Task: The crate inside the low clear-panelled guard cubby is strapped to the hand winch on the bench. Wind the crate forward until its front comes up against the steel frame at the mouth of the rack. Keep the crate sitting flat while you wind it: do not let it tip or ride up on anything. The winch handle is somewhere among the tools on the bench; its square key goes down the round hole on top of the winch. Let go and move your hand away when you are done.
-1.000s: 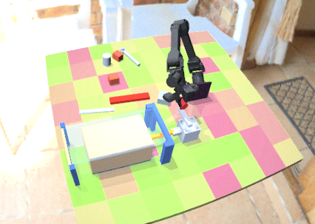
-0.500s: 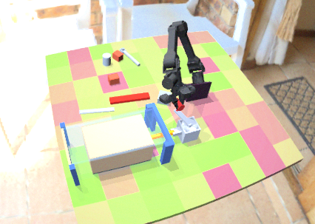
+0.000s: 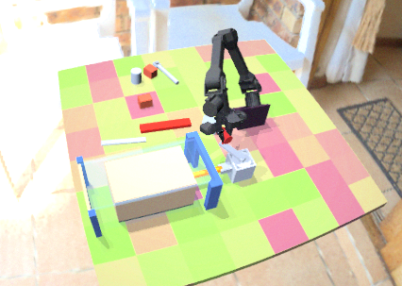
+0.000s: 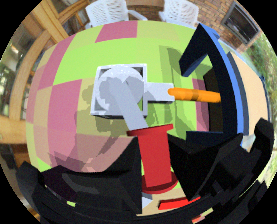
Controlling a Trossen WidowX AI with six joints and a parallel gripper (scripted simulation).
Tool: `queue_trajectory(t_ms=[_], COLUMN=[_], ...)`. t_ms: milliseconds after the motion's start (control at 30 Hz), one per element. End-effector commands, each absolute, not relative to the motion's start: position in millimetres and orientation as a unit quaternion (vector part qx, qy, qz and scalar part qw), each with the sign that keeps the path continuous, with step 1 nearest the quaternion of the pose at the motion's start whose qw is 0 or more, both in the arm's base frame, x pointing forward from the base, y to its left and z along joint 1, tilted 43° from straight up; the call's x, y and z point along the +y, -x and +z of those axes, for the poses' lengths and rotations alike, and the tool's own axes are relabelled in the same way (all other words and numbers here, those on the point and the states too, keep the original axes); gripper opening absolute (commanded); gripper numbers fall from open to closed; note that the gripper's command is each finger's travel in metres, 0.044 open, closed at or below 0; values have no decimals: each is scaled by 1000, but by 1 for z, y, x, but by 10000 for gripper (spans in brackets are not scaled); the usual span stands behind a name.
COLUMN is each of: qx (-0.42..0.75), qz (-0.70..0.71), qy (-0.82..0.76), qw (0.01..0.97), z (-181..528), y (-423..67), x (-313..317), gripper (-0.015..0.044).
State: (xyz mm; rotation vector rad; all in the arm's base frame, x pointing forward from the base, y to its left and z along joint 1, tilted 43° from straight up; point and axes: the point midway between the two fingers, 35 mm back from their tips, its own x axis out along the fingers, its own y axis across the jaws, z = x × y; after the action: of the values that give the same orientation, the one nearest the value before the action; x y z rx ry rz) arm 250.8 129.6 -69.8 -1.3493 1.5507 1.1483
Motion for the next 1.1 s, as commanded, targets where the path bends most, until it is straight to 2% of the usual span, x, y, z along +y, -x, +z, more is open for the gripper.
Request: queue_trajectory(t_ms=[0,1067], qx=[595,594], qz=[442,442], qy=[539,539], qw=[401,402], z=[-79,-105], y=[-273,-303], x=[136,162], gripper=[0,0])
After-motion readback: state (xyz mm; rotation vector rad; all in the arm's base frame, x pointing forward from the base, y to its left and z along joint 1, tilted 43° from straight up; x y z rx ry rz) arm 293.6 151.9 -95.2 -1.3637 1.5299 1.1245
